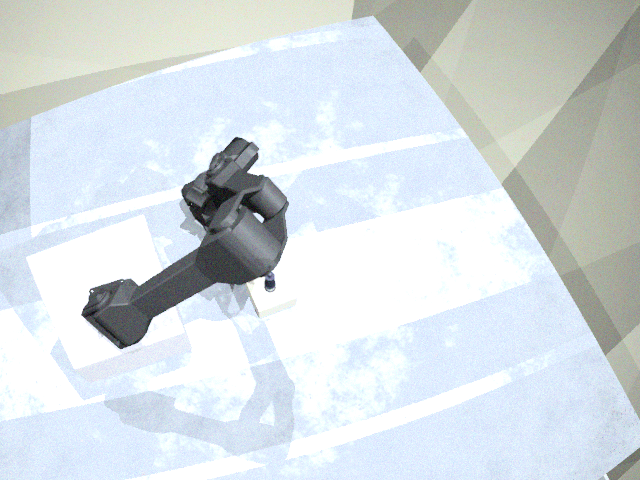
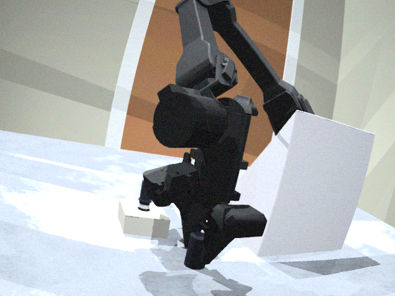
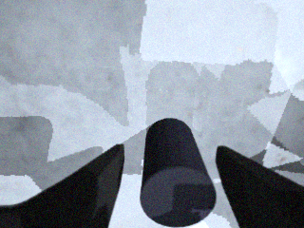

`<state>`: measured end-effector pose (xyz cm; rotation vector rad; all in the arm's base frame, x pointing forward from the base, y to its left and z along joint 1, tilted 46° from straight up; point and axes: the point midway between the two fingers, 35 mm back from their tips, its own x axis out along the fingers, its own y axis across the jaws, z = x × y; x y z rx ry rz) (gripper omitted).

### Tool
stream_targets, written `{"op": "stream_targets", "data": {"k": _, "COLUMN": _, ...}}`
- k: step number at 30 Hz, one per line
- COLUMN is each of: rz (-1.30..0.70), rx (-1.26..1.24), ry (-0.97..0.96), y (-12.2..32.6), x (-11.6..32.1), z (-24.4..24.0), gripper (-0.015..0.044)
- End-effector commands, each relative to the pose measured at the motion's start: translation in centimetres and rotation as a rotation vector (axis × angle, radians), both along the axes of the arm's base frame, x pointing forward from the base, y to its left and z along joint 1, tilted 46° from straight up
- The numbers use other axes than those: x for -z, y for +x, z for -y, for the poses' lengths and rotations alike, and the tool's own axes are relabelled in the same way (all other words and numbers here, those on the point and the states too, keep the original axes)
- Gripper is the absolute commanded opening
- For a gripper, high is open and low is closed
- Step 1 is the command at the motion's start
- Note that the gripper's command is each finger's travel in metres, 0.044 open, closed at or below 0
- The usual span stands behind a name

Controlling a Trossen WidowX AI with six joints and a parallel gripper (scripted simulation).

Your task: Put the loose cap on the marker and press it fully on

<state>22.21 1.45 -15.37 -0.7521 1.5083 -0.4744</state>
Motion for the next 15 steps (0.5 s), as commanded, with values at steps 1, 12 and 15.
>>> {"op": "stream_targets", "data": {"k": 1, "rz": -0.006, "rx": -0.004, "ry": -0.006, "y": -0.16, "x": 0.21, "z": 0.35, "gripper": 0.0203}}
{"op": "stream_targets", "data": {"k": 12, "rz": -0.006, "rx": -0.004, "ry": -0.006, "y": -0.16, "x": 0.24, "z": 0.32, "gripper": 0.0090}}
{"op": "stream_targets", "data": {"k": 15, "rz": -0.018, "rx": -0.014, "ry": 0.008, "y": -0.25, "x": 0.15, "z": -0.09, "gripper": 0.0011}}
